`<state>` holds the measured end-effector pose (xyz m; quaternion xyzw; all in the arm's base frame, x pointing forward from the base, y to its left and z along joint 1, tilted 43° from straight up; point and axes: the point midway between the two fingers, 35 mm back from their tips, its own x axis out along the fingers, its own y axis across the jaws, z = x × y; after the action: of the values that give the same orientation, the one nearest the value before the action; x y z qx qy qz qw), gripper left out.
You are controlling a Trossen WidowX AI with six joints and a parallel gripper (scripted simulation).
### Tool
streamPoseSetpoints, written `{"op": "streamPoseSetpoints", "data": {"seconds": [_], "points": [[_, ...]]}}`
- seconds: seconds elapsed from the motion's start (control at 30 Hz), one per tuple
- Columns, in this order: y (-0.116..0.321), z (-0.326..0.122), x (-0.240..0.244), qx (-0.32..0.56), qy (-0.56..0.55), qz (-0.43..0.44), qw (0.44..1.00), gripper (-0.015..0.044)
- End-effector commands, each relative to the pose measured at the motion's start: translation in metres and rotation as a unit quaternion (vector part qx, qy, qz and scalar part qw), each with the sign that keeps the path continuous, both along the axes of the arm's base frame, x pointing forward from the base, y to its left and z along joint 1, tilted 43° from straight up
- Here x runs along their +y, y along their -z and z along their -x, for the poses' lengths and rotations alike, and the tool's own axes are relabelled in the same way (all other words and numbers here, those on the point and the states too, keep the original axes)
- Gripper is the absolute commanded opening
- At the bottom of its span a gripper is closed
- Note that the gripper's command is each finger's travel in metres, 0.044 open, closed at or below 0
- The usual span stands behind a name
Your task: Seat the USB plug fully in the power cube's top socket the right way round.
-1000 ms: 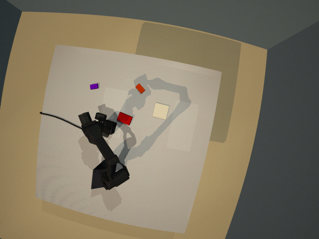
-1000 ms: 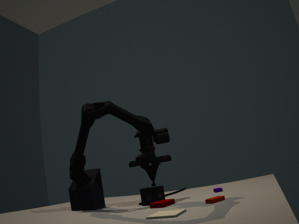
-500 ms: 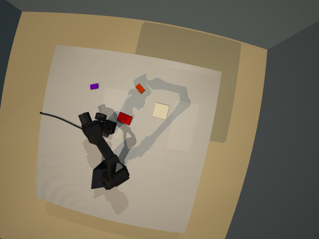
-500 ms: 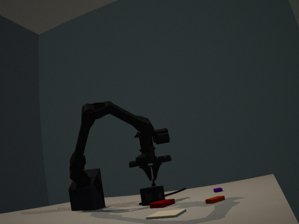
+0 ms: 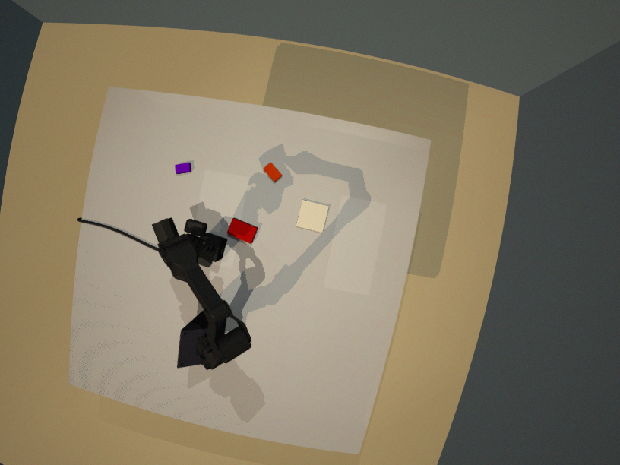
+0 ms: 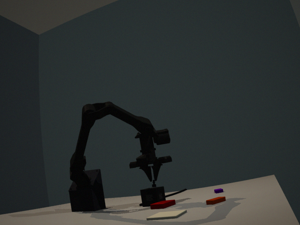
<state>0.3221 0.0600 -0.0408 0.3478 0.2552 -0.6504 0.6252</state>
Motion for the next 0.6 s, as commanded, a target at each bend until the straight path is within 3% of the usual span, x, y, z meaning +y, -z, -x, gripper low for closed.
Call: {"op": "streamPoseSetpoints", "data": {"seconds": [0.0,0.57], "points": [[-0.002,0.0,0.002,0.0,0.0,0.0,1.0,0.0095],[-0.015,0.0,0.013,0.0,0.0,0.0,1.0,0.0095]]}}
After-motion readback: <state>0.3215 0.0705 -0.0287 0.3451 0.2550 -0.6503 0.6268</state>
